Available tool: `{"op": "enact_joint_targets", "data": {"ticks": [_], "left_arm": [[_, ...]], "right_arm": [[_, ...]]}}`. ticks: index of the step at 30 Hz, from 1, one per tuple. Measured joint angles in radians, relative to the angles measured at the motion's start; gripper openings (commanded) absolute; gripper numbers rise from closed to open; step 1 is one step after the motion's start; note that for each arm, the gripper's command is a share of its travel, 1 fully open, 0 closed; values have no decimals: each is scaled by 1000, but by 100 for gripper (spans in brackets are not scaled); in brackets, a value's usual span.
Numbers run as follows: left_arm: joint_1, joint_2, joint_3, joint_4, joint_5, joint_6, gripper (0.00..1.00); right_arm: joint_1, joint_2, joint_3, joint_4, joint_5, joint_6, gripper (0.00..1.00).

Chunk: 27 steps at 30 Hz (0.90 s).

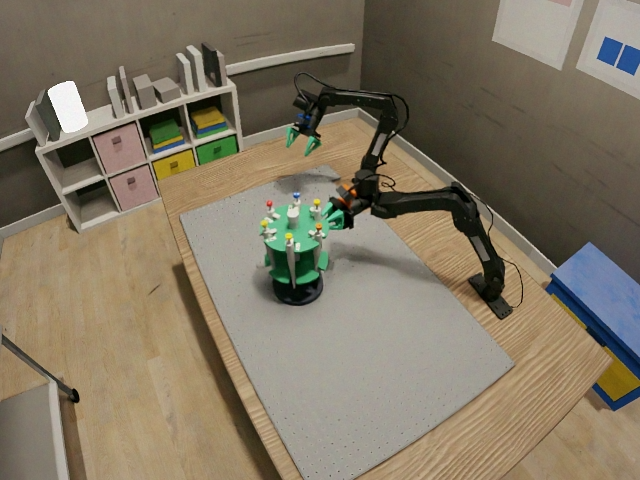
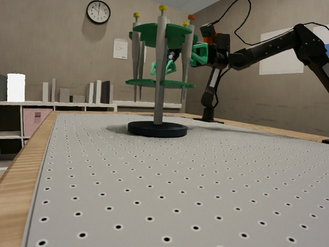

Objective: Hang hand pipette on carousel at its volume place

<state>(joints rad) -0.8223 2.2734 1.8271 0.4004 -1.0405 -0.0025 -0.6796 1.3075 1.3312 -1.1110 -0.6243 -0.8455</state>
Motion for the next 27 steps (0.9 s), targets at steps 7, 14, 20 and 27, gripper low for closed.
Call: {"op": "enact_joint_targets", "data": {"ticks": [7, 14, 20, 27], "left_arm": [[0, 0, 0, 0, 0, 0, 12], [0, 0, 0, 0, 0, 0, 12], [0, 0, 0, 0, 0, 0, 12], [-13, 83, 129, -30, -104, 2, 12]], "right_arm": [[0, 0, 0, 0, 0, 0, 100], [0, 0, 0, 0, 0, 0, 100], [0, 0, 0, 0, 0, 0, 100], [0, 0, 0, 0, 0, 0, 100]]}}
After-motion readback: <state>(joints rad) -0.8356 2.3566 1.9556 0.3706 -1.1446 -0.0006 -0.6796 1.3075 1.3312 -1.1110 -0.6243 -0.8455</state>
